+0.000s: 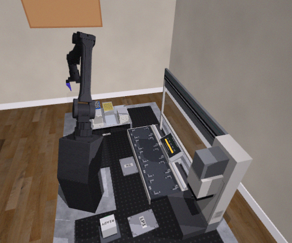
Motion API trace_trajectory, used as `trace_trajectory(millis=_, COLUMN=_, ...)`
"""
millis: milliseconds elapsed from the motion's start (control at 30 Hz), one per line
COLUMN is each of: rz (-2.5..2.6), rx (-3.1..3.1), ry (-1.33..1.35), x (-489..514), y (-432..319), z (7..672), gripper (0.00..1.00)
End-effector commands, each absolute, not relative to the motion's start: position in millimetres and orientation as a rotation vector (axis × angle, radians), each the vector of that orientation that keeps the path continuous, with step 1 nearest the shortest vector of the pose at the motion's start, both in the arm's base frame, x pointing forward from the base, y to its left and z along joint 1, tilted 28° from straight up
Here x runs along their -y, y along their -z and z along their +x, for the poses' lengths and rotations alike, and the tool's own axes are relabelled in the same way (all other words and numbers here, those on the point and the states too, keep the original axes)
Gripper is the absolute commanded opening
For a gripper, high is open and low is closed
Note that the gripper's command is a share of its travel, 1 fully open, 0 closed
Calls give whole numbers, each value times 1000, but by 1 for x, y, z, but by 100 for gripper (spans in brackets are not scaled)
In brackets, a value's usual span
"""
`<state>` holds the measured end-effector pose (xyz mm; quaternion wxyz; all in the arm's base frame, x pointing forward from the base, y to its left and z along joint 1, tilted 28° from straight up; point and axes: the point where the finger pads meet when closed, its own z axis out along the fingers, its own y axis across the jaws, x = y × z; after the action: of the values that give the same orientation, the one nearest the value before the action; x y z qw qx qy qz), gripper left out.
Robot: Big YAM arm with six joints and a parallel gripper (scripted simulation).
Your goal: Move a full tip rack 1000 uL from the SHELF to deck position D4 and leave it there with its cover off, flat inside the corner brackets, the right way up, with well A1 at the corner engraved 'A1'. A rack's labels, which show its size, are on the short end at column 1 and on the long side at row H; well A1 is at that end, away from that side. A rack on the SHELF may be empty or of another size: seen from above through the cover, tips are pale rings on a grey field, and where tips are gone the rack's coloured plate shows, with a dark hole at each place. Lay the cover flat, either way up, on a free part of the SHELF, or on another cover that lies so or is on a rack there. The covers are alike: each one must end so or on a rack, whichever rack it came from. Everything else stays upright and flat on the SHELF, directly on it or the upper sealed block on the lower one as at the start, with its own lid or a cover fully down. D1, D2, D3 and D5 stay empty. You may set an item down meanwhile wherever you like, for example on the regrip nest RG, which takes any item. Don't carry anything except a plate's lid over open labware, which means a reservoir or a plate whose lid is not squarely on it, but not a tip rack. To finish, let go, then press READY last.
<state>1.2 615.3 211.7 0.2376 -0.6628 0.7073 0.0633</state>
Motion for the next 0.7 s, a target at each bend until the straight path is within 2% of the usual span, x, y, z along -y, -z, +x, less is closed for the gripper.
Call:
trace_trajectory(millis=0, rz=-1789, rx=-1927, ry=-208, x=-631, y=-243, z=9, gripper=100)
trace_trajectory(millis=300, rz=-1786, rx=-1927, ry=-210, x=-665, y=-260, z=10, gripper=100)
trace_trajectory(millis=333, rz=-1758, rx=-1910, ry=-252, x=-659, y=-288, z=11, gripper=100)
trace_trajectory(millis=367, rz=-1789, rx=-1930, ry=-205, x=-647, y=-265, z=11, gripper=100)
trace_trajectory(millis=667, rz=-1771, rx=-1915, ry=-236, x=-658, y=-278, z=9, gripper=100)
